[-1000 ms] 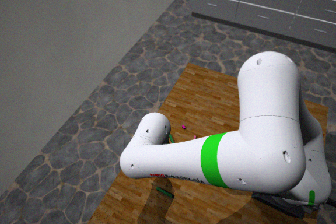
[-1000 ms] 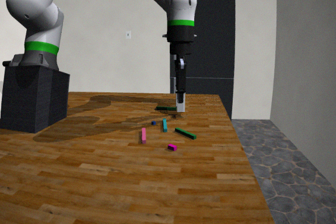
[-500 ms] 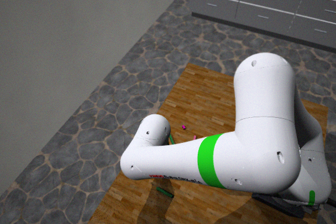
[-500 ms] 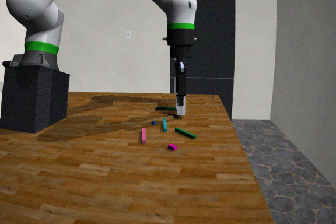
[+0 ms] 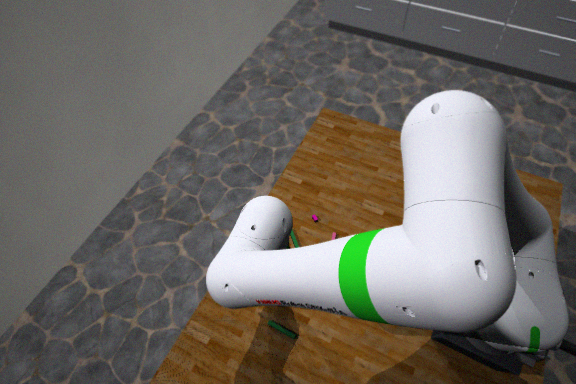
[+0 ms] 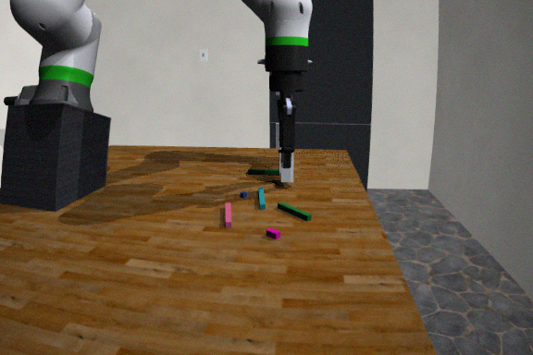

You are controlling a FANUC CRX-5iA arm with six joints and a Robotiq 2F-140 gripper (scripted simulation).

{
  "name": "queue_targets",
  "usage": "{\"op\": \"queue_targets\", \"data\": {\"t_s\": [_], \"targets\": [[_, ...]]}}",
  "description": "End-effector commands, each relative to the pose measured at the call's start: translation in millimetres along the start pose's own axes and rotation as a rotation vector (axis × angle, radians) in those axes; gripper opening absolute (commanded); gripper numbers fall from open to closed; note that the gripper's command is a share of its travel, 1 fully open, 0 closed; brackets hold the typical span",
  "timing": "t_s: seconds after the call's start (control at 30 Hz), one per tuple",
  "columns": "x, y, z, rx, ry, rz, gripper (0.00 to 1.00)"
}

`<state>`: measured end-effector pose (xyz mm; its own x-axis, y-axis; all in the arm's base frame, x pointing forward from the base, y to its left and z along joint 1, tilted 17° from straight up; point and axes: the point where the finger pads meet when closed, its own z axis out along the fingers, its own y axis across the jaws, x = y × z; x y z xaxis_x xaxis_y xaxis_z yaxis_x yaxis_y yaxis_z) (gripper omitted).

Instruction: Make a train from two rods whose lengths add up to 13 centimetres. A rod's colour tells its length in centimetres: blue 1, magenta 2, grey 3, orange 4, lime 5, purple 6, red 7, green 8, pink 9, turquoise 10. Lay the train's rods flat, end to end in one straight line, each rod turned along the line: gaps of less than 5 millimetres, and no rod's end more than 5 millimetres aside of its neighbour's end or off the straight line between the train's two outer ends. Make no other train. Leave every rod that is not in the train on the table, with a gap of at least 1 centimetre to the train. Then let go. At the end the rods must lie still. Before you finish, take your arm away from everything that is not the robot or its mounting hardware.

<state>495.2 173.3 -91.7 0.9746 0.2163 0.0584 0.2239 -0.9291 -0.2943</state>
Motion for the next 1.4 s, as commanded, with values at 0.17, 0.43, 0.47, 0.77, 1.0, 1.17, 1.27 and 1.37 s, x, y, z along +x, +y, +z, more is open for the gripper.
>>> {"op": "queue_targets", "data": {"t_s": [0.17, 0.43, 0.47, 0.77, 1.0, 1.17, 1.27, 1.37], "targets": [[0, 0, 0, 0.0, 0.0, 0.0, 0.29], [0, 0, 0, 0.0, 0.0, 0.0, 0.29], [0, 0, 0, 0.0, 0.0, 0.0, 0.29], [0, 0, 4, 0.0, 0.0, 0.0, 0.29], [0, 0, 8, 0.0, 0.0, 0.0, 0.29], [0, 0, 11, 0.0, 0.0, 0.0, 0.29], [0, 0, 11, 0.0, 0.0, 0.0, 0.29], [0, 0, 11, 0.0, 0.0, 0.0, 0.29]]}}
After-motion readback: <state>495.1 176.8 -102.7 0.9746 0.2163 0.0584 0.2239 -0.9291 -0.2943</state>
